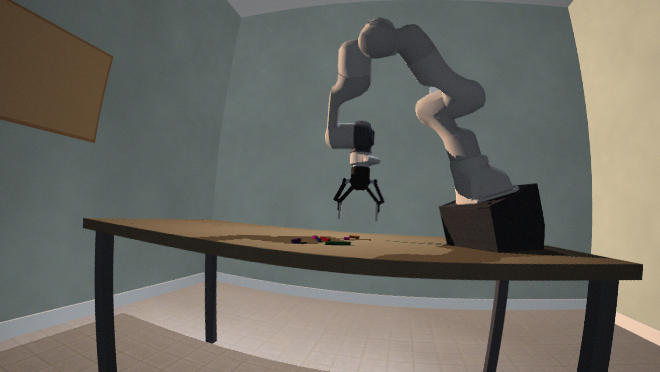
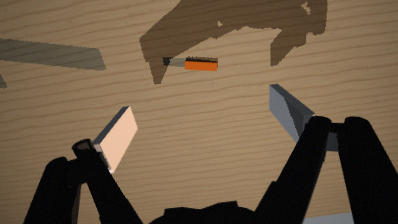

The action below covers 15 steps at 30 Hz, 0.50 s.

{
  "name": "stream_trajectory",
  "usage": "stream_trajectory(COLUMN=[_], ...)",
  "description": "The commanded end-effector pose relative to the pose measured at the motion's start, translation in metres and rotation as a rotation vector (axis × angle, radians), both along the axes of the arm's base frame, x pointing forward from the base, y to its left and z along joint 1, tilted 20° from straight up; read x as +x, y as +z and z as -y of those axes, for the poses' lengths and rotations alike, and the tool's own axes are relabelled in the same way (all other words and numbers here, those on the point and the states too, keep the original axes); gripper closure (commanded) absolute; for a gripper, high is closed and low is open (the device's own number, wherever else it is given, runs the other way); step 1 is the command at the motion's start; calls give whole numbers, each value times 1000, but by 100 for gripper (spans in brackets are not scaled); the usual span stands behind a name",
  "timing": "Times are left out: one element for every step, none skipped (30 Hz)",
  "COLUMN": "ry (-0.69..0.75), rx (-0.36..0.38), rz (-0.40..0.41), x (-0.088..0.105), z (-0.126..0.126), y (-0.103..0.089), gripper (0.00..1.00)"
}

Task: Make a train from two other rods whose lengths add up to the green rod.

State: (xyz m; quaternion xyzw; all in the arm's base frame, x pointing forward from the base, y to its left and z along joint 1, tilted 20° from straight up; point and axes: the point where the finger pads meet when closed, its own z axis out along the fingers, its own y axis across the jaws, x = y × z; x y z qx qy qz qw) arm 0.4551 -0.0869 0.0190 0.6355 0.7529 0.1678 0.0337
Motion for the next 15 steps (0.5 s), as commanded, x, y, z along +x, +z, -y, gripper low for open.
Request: stream_trajectory(ry=[-6, -6, -6, -6, -6, -6, -6, -6, -6, -6, -6, -6, -6, -6, 3], rx=[-1, -1, -1, -1, -1, -1, -1, -1, -1, -1, -1, -1, -1, -1, -3], rz=[-2, -2, -2, -2, -2, -2, -2, -2, -2, -2, -2, -2, -2, -2, 0], x=[0, 0, 0, 0, 0, 0, 0, 0, 0, 0, 0, 0, 0, 0, 0], z=[0, 0, 0, 0, 0, 0, 0, 0, 0, 0, 0, 0, 0, 0, -1], y=[0, 0, 0, 0, 0, 0, 0, 0, 0, 0, 0, 0, 0, 0, 0], gripper=[0, 0, 0, 0, 0, 0, 0, 0, 0, 0, 0, 0, 0, 0, 0])
